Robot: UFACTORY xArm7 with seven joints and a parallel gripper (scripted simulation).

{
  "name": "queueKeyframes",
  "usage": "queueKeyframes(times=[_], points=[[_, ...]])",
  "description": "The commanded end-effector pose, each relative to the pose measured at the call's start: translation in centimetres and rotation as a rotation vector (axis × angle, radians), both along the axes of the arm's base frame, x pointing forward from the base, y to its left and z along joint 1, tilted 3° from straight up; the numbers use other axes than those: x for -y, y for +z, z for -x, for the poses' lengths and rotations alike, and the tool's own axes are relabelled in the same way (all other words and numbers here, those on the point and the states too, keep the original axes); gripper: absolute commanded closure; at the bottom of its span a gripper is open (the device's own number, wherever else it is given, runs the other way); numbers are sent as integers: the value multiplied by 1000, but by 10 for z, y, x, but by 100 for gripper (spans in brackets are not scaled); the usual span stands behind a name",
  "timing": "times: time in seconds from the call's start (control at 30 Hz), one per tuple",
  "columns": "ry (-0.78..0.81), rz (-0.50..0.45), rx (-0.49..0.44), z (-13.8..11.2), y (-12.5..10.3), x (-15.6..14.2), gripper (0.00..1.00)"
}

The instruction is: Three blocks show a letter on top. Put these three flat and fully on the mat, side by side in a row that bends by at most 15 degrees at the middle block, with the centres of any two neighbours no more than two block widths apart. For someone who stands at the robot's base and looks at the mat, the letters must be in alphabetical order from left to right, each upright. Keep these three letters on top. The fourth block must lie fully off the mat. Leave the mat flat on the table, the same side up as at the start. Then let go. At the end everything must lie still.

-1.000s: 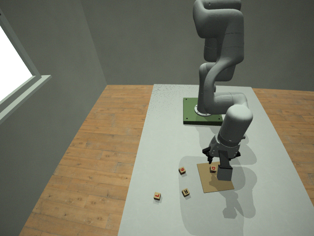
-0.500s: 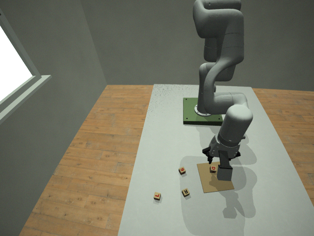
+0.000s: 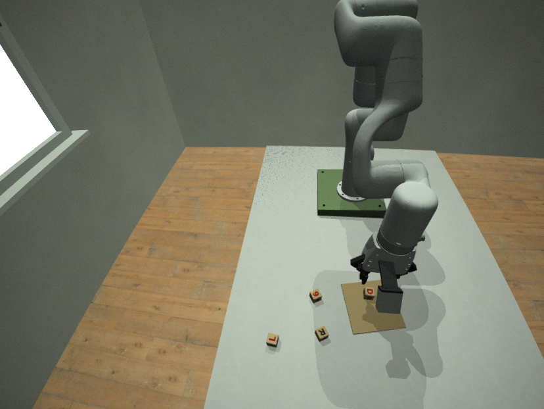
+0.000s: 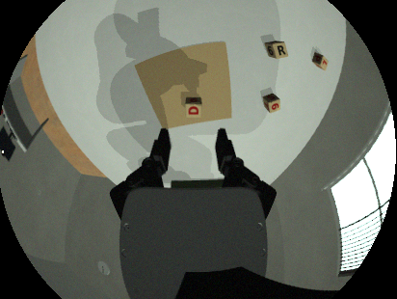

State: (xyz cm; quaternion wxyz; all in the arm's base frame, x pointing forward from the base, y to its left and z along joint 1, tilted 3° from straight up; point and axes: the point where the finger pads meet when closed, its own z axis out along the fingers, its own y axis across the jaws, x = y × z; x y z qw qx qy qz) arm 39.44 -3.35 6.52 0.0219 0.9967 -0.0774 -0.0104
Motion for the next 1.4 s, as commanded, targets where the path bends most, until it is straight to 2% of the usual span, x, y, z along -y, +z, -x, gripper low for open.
queueKeyframes(times=[0.0, 0.57, 1.37], points=[[0, 0, 4, -1, 1, 0, 37], [0, 0, 4, -1, -13, 1, 37], [0, 0, 4, 0, -45, 3, 37]])
